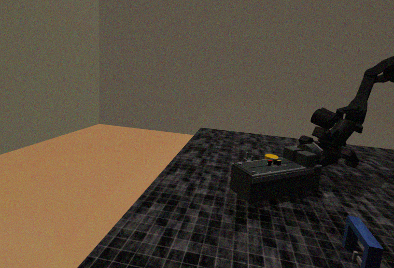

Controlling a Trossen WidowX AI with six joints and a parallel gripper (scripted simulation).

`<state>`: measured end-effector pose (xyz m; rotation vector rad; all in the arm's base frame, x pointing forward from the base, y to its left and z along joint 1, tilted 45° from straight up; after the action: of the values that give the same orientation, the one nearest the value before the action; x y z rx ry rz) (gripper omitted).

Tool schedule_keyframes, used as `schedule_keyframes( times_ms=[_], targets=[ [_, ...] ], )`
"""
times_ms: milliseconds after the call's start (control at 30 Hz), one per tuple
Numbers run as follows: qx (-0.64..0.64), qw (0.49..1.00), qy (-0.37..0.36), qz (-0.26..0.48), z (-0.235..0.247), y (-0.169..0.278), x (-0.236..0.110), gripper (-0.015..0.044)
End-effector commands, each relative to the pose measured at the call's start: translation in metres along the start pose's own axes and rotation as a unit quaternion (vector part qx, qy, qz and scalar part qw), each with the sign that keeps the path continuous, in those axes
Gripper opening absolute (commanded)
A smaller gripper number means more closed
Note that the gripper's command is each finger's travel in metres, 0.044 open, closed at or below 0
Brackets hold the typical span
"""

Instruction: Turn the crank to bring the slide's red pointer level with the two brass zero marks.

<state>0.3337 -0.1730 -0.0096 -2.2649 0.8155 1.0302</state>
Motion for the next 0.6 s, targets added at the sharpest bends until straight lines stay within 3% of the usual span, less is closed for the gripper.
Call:
schedule_keyframes(
  times_ms=[0, 567],
  targets=[
    [-0.002, 1.000, -0.004, 0.000, 0.0072, 0.0023, 0.0022, 0.0000],
    [-0.002, 1.000, -0.004, 0.000, 0.0110, 0.0033, 0.0037, 0.0000]
  ],
)
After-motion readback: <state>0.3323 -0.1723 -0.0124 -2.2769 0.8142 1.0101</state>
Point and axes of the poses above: the point midway between the two fingers, 35 mm back from their tips, its own x axis out along the fingers, its own z axis across the jaws, y = z × x, the point moved 1 cm from there along -x, back along the fingers
